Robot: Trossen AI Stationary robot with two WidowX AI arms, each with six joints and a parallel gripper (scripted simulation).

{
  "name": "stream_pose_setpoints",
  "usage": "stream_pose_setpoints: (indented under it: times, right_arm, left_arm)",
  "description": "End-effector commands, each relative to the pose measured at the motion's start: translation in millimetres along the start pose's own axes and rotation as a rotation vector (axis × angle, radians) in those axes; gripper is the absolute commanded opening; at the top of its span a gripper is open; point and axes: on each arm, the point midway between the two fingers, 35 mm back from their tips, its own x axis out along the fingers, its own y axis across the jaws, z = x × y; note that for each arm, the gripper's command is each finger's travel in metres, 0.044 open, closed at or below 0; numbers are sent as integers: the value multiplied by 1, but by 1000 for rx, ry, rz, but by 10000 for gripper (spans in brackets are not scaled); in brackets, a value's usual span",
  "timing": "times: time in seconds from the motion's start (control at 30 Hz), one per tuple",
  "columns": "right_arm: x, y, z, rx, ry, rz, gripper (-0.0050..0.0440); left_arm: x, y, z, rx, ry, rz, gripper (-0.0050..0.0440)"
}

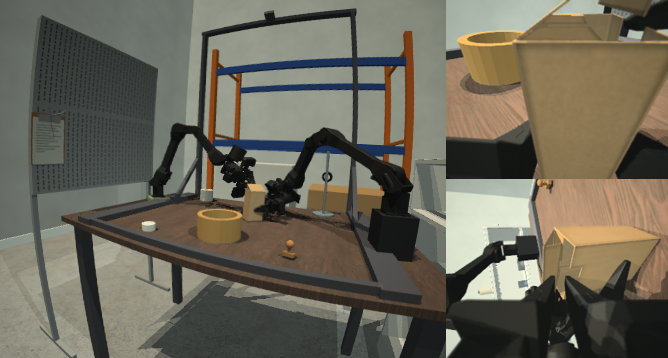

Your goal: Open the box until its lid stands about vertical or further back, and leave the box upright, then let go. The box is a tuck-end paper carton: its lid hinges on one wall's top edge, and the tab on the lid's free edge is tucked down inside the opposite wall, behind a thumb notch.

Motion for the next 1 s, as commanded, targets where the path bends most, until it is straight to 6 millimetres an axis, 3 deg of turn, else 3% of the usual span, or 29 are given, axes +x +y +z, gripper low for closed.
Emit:
stream_pose_setpoints:
  times: [0.0, 0.97]
  right_arm:
    - [-5, 10, -1, 14, -3, 65, 50]
    - [-4, 15, 1, 15, -7, 211, 50]
  left_arm:
    - [-3, -7, 13, -32, 3, -13, 225]
    - [-3, -7, 13, -32, 3, -13, 225]
